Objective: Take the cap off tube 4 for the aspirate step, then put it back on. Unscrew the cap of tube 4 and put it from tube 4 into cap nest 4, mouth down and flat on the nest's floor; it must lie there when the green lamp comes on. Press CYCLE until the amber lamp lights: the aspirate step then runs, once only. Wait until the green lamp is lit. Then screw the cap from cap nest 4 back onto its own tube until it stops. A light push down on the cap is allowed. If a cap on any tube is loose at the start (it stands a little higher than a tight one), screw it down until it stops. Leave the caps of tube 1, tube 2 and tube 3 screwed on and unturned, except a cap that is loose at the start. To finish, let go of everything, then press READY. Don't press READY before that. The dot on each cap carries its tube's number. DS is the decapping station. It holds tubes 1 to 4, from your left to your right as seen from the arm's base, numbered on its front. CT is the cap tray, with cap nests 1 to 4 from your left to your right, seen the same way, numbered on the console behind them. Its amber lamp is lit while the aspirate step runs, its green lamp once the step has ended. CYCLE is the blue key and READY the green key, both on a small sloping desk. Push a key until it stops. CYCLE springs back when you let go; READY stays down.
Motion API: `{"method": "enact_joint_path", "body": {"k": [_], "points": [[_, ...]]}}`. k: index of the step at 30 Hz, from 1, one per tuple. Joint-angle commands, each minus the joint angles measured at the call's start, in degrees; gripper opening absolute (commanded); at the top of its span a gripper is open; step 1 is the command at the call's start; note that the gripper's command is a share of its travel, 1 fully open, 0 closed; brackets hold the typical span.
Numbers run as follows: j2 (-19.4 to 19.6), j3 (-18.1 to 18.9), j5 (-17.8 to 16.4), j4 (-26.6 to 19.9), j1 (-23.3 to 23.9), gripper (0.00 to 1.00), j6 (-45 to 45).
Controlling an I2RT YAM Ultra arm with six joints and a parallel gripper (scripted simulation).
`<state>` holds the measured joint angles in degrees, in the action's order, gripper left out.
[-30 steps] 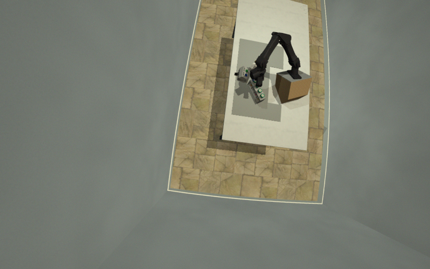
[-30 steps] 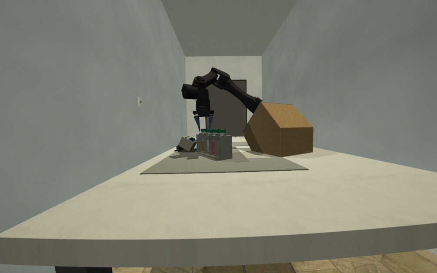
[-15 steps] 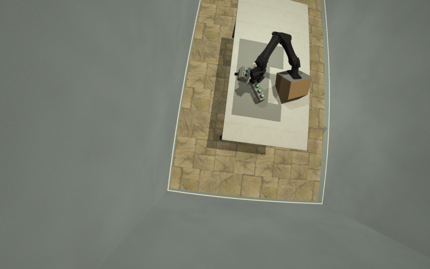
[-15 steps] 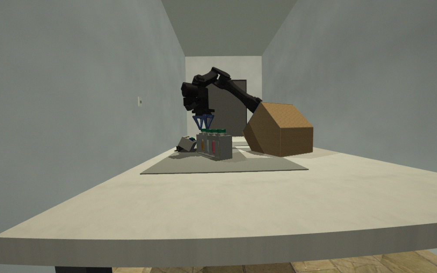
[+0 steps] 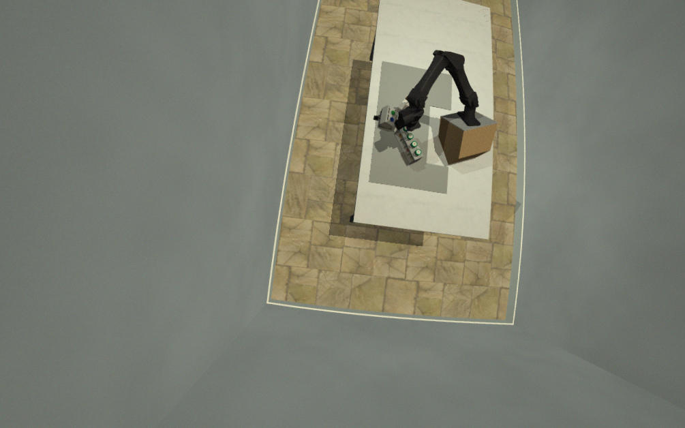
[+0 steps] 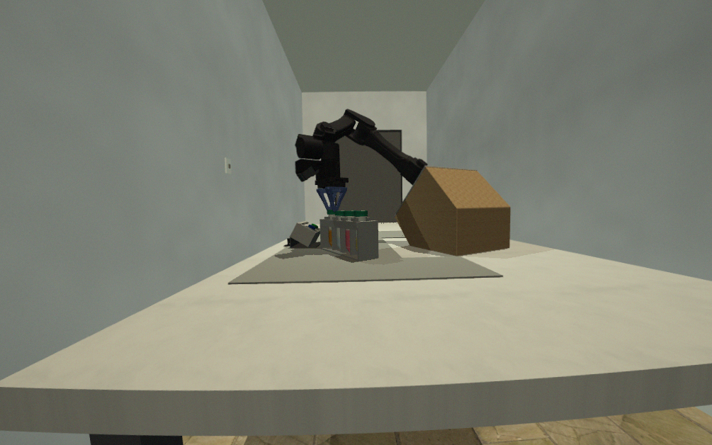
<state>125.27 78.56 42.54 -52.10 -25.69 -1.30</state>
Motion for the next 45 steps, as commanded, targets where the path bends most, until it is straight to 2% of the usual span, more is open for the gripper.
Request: {"method": "enact_joint_path", "body": {"k": [1,12,13,18,20,21,26,31,32,35,37,40,41,43,44,45], "points": [[-1.71,0.02,-0.33,0.32,-1.75,0.0,-1.3],[-1.71,0.06,-0.37,0.38,-1.72,0.0,-1.25],[-1.98,1.47,-0.51,-1.22,-2.01,0.0,-1.62],[-2.72,3.0,-0.79,-4.8,-3.49,0.0,-3.58],[-2.72,3.0,-0.79,-4.8,-3.49,0.0,-3.58],[-1.94,4.07,-0.8,-6.02,-3.92,0.0,-4.18],[-2.81,6.15,-1.08,-9.75,-5.4,0.0,-6.14],[-2.7,6.14,-1.0,-9.74,-5.4,0.0,-6.14],[-4.56,1.94,-0.68,-9.31,-4.52,0.0,-10.25],[-9.84,-3.06,0.0,-6.69,-2.11,0.0,-22.4],[-9.84,-3.06,0.0,-6.69,-2.11,0.0,-22.4],[-15.01,-7.38,0.23,-6.05,-0.27,0.0,-33.08],[-15.09,-7.51,0.28,-5.89,-1.06,0.0,-34.37],[-18.52,-10.07,0.38,-5.67,1.06,0.0,-40.31],[-18.59,-10.2,0.46,-5.53,1.02,0.0,-42.15],[-20.32,-11.42,0.51,-5.43,1.74,0.0,-45.45]]}}
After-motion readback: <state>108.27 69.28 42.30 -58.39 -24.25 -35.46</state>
